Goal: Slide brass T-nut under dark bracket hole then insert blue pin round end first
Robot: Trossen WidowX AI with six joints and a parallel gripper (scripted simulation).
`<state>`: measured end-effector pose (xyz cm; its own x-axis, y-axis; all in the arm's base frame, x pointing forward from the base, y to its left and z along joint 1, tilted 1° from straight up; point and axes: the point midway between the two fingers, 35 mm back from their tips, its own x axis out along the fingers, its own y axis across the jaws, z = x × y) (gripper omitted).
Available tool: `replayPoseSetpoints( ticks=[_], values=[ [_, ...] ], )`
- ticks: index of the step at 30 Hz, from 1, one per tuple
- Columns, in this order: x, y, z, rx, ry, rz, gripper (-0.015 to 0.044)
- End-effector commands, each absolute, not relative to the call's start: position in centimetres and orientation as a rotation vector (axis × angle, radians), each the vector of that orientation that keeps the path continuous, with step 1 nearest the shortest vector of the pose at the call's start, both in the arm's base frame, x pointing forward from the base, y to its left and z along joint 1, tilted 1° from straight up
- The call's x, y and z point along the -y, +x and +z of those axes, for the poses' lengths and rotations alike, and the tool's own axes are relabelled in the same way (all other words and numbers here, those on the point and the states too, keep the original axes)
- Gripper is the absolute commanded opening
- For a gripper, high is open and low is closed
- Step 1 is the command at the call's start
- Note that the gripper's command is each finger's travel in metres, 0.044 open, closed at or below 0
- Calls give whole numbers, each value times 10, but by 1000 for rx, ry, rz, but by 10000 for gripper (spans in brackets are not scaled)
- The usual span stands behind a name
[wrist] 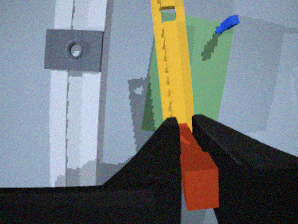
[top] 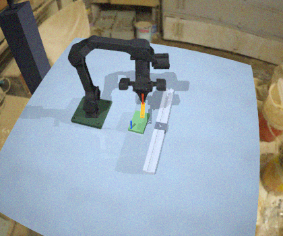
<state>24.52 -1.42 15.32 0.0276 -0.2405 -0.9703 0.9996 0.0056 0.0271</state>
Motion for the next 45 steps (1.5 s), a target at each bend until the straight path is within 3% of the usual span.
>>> replayPoseSetpoints(
  ticks=[1, 45],
  values=[
    [14, 246, 156, -1014, 1040, -1289, -150],
    [-29, 301, 169, -1002, 1079, -1318, -150]
  ],
)
